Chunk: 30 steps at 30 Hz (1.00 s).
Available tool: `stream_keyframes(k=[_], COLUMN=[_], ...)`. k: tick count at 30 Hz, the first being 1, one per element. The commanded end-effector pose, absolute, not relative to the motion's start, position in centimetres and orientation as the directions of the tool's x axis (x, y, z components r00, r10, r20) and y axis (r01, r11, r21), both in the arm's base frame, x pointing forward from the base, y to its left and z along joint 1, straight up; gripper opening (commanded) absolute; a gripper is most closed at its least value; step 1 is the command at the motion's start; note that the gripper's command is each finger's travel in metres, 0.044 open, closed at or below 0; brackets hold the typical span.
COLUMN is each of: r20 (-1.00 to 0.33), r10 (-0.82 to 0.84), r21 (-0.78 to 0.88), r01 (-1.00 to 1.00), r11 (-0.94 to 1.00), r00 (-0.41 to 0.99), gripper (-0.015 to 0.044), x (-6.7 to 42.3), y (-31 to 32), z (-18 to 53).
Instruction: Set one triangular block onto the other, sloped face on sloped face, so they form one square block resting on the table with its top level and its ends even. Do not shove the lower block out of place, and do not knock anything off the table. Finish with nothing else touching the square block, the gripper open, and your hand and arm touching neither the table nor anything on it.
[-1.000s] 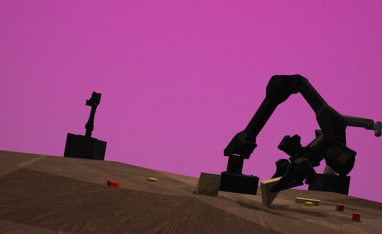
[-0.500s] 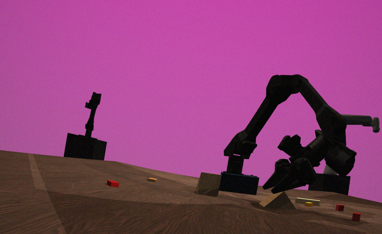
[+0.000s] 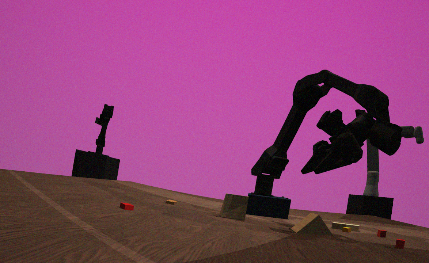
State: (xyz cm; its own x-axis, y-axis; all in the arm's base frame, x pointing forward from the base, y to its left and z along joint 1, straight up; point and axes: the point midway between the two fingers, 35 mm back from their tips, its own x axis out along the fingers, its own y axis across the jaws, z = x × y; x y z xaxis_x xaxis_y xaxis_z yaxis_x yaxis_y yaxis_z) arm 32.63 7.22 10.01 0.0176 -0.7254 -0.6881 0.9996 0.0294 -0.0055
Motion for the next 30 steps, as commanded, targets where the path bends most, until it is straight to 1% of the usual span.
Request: stream_keyframes(k=[1, 3, 5, 7, 9, 12, 14, 16, 19, 21, 23, 30], r20=[-0.682, -0.7, -0.76, -0.836, -0.893, -0.934, -0.93, -0.903, -0.819, -0.744, -0.714, -0.714], r10=[-0.731, -0.714, -0.645, -0.507, -0.339, -0.055, 0.137, 0.321, 0.558, 0.668, 0.7, 0.7], r21=[-0.024, -0.008, -0.093, -0.207, -0.292, -0.352, -0.343, -0.291, -0.141, -0.018, 0.031, 0.031], r01=[0.999, 1.0, 0.995, 0.977, 0.954, 0.935, 0.939, 0.956, 0.989, 1.0, 0.999, 0.999], r11=[0.041, 0.026, -0.019, -0.059, -0.067, -0.035, 0.001, 0.03, 0.033, 0.004, -0.013, -0.013], r00=[0.014, 0.013, -0.083, -0.208, -0.297, -0.353, -0.34, -0.285, -0.136, -0.016, 0.031, 0.031], gripper=[0.044, 0.044, 0.044, 0.044, 0.044, 0.044, 0.044, 0.044, 0.044, 0.044, 0.044, 0.044], x=[32.4, 32.5, 32.0, 31.2, 30.6, 30.2, 30.3, 30.7, 31.7, 32.4, 32.6, 32.6], y=[7.1, 7.1, 5.9, 4.6, 3.7, 2.7, 2.2, 1.6, 0.2, -1.0, -1.4, -1.4], z=[11.0, 10.7, 9.4, 7.8, 6.4, 5.0, 4.4, 4.2, 4.5, 5.1, 5.3, 5.3])
